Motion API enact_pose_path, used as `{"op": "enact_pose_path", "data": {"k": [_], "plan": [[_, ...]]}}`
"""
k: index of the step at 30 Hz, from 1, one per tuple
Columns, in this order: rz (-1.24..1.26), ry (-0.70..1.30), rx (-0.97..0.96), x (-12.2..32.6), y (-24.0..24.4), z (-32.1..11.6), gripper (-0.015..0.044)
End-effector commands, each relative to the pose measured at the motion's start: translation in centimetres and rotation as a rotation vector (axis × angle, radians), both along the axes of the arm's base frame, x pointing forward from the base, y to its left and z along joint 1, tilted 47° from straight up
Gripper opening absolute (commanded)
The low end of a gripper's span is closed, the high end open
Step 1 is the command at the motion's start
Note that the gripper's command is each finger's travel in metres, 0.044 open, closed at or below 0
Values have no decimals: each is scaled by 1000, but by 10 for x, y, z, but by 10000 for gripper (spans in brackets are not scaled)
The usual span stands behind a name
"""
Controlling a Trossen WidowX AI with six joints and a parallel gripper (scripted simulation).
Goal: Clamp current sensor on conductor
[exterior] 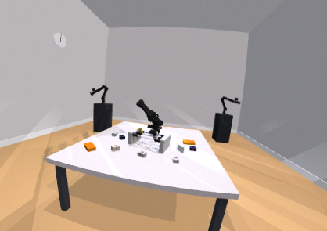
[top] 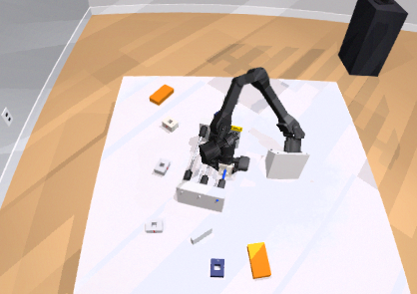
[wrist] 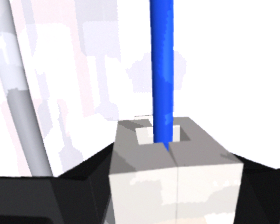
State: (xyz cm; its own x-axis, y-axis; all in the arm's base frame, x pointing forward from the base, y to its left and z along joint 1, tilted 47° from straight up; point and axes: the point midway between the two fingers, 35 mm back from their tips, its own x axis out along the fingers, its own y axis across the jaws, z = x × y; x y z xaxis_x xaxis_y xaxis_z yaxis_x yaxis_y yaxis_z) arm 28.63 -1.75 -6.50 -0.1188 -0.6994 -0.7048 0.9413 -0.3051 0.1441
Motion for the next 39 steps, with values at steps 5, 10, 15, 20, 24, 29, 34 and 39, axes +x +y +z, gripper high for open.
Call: {"op": "enact_pose_path", "data": {"k": [5,10,15,20,24,29,34,39], "plan": [[-1,-1,0,0,0,0,227],[3,-4,-2,0,1,1,155],[32,-23,-17,0,4,4,24],[17,-13,-7,1,3,2,0],[17,-13,-7,1,3,2,0],[17,-13,-7,1,3,2,105],[17,-13,-7,1,3,2,236],[17,-13,-7,1,3,2,368]]}}
